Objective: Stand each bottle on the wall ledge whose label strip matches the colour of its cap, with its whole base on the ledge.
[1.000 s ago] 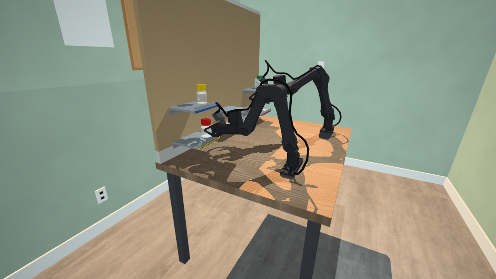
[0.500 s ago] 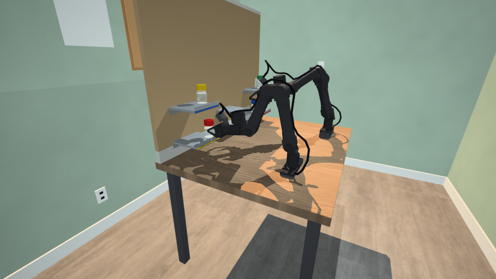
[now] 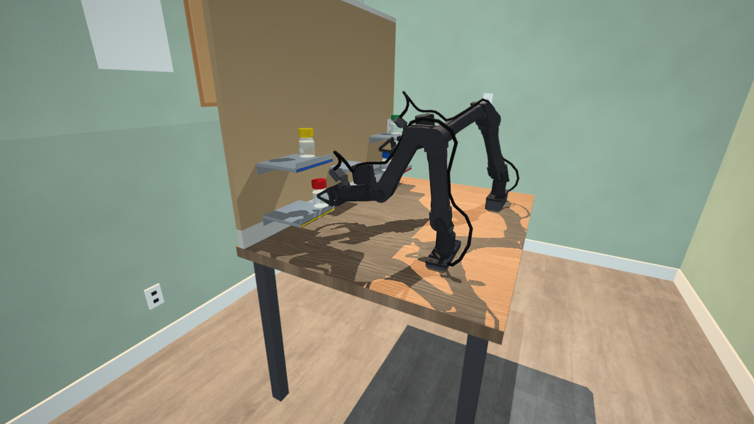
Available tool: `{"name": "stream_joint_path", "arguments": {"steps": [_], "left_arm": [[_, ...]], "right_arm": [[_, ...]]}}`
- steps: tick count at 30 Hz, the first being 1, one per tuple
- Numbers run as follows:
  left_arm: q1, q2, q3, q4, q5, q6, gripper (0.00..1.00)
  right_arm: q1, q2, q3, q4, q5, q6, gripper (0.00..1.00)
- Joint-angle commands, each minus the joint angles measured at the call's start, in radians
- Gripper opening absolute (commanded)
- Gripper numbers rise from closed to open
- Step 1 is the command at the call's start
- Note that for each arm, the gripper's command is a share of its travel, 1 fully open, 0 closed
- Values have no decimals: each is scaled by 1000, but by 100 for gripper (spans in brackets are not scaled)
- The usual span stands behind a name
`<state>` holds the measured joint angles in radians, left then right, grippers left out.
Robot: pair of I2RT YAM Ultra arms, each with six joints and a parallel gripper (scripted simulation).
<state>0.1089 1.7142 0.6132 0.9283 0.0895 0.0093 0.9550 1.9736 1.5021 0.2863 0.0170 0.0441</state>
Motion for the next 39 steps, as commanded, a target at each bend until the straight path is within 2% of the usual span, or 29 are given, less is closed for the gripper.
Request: {"name": "stream_joint_path", "arguments": {"steps": [1,6,14,29,39], "left_arm": [[4,-121,73,-92,1,2,49],[4,-156,104,-165,1,2,49],[4,-155,109,-160,0,2,49],[14,-177,50,-188,0,2,49],[18,-233,-3,-176,13,5,49]], "right_arm": [[0,-9,21,-10,1,2,100],[0,-9,21,-10,1,2,100],[0,-9,21,-10,1,2,100],[0,-9,21,-10,1,2,100],[0,-9,21,-10,1,2,100]]}}
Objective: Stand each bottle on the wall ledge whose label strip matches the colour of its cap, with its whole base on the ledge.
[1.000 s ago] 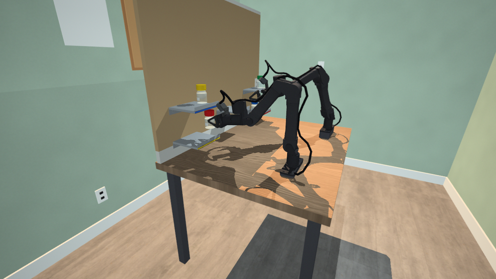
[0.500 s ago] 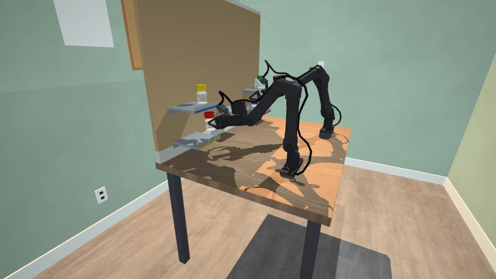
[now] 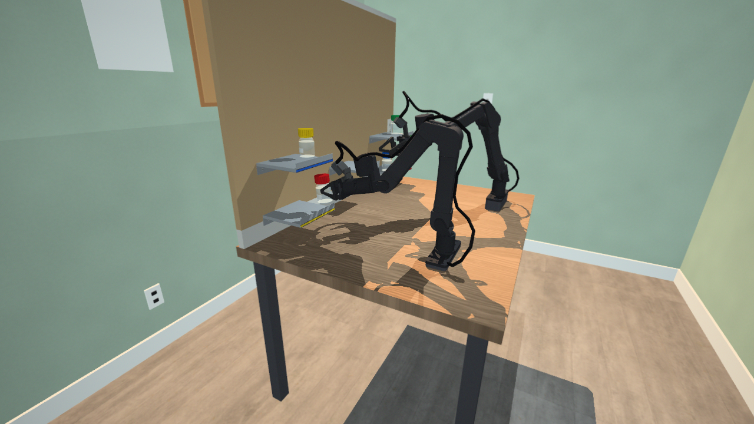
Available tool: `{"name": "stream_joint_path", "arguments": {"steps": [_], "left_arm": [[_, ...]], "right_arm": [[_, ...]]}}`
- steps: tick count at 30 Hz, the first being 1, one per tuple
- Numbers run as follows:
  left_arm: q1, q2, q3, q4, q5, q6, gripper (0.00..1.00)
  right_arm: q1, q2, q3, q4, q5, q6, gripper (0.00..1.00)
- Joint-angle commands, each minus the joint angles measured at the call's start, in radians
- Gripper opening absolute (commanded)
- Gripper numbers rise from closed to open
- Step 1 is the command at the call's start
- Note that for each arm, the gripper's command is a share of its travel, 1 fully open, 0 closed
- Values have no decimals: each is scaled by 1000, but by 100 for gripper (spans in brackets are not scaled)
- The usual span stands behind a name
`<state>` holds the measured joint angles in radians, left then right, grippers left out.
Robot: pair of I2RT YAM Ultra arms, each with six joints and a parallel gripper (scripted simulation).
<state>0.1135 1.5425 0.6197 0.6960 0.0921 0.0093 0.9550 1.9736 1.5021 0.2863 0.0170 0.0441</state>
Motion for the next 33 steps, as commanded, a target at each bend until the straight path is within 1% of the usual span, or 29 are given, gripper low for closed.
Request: {"name": "stream_joint_path", "arguments": {"steps": [1,13,15,17,27,33], "left_arm": [[15,-67,-16,42,11,5,49],[26,-175,-115,1,20,7,49],[26,-175,-115,1,20,7,49],[28,-204,-131,19,23,8,49],[39,-309,-206,-37,34,9,49],[44,-363,-217,-30,40,10,49]], "right_arm": [[0,-9,21,-10,1,2,100],[0,-9,21,-10,1,2,100],[0,-9,21,-10,1,2,100],[0,-9,21,-10,1,2,100],[0,-9,21,-10,1,2,100],[0,-9,21,-10,1,2,100]]}}
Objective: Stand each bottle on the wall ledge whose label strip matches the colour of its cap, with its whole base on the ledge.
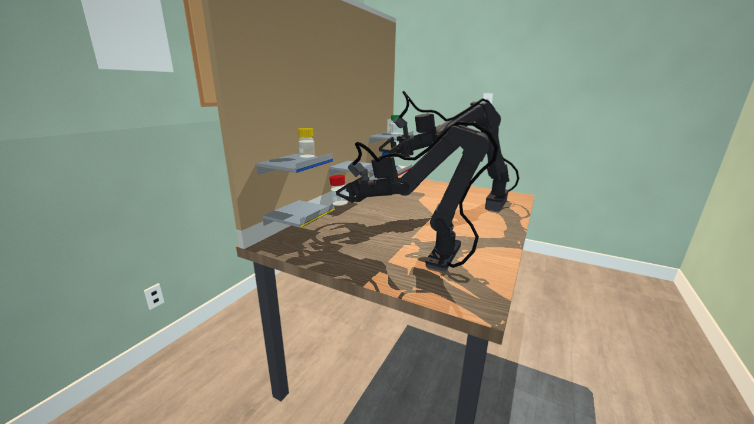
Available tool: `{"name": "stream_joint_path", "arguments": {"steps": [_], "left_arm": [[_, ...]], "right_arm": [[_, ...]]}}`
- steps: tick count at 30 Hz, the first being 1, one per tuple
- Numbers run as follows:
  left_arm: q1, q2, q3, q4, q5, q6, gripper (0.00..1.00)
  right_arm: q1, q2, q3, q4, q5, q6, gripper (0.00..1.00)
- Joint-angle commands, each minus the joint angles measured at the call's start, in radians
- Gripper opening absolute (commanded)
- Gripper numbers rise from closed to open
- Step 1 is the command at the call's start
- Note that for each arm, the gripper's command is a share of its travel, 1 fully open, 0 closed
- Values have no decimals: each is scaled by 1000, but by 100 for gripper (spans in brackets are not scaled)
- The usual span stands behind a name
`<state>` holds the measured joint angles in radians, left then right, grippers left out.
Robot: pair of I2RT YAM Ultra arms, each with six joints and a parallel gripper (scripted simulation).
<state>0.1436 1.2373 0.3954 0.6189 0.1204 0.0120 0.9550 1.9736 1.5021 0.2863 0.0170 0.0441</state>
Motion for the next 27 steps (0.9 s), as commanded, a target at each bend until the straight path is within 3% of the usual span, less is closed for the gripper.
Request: {"name": "stream_joint_path", "arguments": {"steps": [1,27], "left_arm": [[15,-65,-8,47,13,7,49],[25,-168,-33,16,27,9,49]], "right_arm": [[0,-9,21,-10,1,2,100],[0,-9,21,-10,1,2,100]]}}
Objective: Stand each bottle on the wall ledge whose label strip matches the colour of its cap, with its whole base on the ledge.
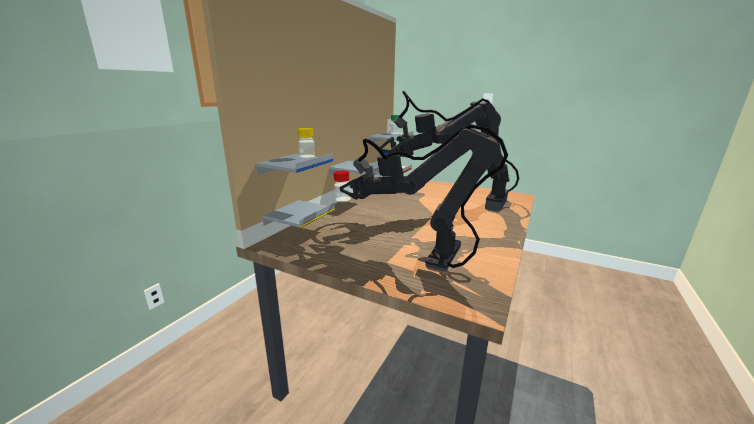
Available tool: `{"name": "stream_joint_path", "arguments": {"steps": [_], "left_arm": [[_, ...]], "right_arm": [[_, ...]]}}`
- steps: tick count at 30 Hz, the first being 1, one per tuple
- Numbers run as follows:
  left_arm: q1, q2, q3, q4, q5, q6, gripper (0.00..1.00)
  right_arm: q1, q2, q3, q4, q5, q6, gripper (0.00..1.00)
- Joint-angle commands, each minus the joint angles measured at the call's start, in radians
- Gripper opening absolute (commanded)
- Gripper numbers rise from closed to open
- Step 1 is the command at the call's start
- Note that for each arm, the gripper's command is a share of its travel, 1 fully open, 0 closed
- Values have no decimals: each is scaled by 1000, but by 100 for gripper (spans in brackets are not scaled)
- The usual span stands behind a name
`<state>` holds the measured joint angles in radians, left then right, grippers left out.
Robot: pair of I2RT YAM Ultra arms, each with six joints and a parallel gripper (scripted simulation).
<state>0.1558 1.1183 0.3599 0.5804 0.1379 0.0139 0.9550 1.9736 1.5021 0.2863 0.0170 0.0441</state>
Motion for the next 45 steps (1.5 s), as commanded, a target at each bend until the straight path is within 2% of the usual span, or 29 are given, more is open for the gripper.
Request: {"name": "stream_joint_path", "arguments": {"steps": [1,10,15,21,23,36,45], "left_arm": [[13,-49,3,54,10,6,49],[13,-51,3,52,8,6,49],[8,-42,3,39,3,2,49],[8,-42,3,39,3,2,49],[8,-42,3,39,3,2,49],[8,-42,3,39,3,2,49],[5,-51,4,21,17,17,49]], "right_arm": [[0,-9,21,-10,1,2,100],[0,-9,21,-10,1,2,100],[-17,-64,1,-108,10,7,100],[-69,-260,-75,-298,22,10,100],[-69,-260,-75,-298,22,10,100],[-194,-851,-267,-626,22,9,100],[-231,-1002,-317,-700,16,8,100]]}}
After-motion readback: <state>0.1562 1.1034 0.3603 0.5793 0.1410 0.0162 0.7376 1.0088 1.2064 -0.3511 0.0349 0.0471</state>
